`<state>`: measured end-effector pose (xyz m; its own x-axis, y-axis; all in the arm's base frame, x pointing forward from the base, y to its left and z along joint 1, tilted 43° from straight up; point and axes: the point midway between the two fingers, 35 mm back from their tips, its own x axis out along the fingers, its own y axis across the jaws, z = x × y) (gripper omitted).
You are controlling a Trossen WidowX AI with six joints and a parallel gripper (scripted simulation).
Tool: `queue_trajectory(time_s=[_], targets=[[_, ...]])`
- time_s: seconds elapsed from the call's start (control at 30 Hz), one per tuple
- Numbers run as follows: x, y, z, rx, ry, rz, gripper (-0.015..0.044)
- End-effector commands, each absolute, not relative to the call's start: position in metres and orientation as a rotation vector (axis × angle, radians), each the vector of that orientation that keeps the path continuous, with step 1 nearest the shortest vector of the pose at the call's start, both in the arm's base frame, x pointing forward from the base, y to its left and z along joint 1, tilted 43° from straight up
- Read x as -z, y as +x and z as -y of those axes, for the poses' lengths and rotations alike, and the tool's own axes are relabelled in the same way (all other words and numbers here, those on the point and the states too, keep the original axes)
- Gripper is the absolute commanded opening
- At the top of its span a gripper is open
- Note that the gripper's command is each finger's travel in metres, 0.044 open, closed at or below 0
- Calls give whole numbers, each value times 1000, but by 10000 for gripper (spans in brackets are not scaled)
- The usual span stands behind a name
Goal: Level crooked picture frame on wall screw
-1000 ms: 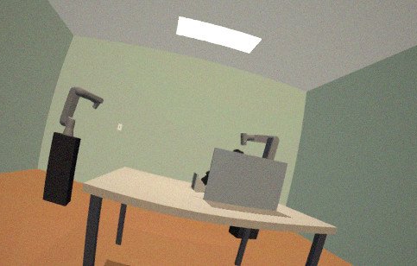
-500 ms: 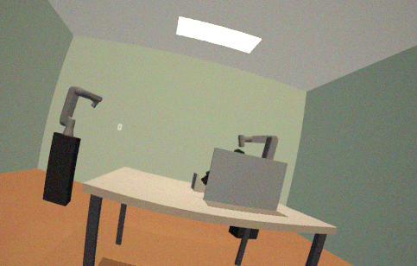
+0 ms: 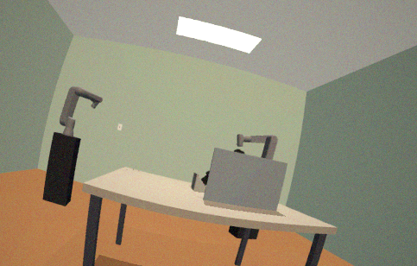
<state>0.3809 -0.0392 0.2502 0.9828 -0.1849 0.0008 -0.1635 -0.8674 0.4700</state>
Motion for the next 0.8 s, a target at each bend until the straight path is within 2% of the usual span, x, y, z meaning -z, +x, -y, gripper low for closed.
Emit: queue_trajectory(time_s=[0.0,0.13,0.33,0.6,0.67,0.77], targets=[[-251,381,38,56,2644,242,260],[-251,381,38,56,2644,242,260],[-251,381,38,56,2644,242,103],[-251,381,38,56,2644,242,49],[-251,381,38,56,2644,242,0],[-251,381,38,56,2644,242,0]])
